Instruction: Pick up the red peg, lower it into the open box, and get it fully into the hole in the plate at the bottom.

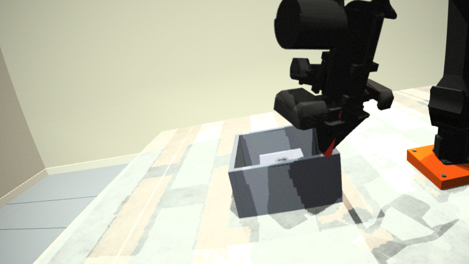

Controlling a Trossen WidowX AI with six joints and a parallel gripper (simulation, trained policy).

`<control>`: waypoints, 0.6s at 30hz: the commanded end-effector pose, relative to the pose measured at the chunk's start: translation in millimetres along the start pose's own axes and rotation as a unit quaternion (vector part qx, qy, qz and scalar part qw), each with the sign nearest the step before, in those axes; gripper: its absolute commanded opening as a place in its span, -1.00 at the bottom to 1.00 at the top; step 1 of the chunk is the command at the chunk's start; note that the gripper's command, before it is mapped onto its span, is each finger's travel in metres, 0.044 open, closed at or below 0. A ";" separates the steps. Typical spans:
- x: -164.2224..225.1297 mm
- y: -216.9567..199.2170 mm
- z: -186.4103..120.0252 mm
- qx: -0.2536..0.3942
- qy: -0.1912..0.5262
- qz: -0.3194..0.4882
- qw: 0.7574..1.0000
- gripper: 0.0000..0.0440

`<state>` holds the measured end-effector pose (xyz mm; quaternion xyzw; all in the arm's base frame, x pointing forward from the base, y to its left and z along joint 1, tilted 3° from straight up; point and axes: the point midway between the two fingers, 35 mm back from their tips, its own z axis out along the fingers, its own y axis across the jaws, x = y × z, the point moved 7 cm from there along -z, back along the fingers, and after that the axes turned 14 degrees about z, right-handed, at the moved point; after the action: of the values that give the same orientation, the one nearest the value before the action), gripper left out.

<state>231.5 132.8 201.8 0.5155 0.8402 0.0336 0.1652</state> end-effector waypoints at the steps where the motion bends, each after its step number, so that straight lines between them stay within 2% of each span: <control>1: -11.7 6.9 0.2 -0.007 -0.011 0.009 1.000 -1.00; 18: -80.7 27.0 37.1 0.004 -0.042 0.017 0.999 -1.00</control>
<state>293.4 74.3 192.1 0.5355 0.8216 0.0080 0.1955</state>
